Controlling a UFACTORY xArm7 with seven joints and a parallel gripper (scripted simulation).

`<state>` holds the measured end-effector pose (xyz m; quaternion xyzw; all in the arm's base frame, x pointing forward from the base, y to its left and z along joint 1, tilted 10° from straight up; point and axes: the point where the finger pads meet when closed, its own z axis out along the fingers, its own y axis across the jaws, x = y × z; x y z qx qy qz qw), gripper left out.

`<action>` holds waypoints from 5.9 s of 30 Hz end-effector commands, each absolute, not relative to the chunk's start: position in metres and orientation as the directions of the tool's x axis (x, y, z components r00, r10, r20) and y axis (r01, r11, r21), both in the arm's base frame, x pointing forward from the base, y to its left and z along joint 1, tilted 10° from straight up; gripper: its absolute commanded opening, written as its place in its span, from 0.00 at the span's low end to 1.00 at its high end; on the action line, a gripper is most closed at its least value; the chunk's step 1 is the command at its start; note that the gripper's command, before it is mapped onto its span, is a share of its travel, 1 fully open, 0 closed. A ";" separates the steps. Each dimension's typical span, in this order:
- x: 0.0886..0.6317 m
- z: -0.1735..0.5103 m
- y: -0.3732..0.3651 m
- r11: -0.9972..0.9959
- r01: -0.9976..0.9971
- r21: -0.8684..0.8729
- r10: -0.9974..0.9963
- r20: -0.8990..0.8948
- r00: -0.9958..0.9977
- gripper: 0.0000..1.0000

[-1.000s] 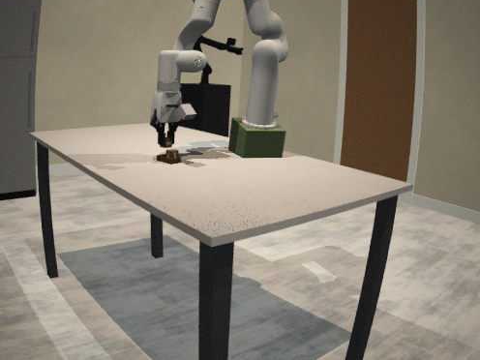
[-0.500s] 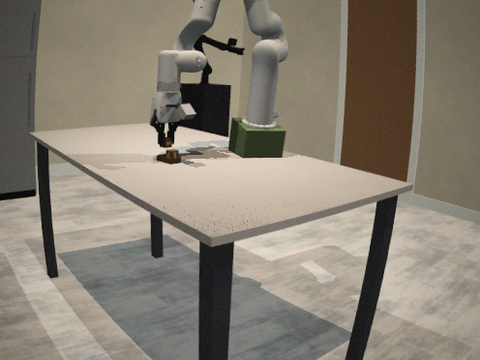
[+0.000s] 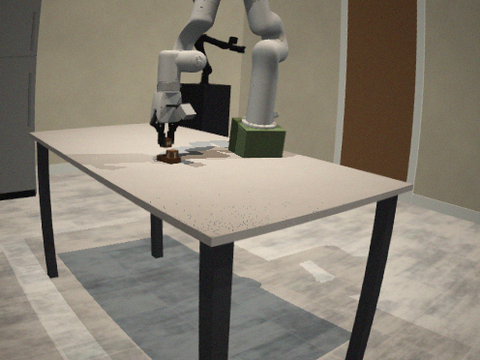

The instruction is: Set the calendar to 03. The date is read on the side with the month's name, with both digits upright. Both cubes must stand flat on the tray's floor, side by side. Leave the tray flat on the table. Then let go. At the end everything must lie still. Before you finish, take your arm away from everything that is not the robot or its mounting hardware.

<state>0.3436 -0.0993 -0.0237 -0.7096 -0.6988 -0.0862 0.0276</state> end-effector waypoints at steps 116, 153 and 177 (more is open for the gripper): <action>0.347 -0.056 -0.095 -0.022 0.996 0.084 0.987 0.159 0.009 0.27; 0.347 -0.056 -0.095 -0.022 0.996 0.084 0.987 0.159 0.009 0.27; 0.347 -0.056 -0.095 -0.022 0.996 0.084 0.987 0.159 0.009 0.39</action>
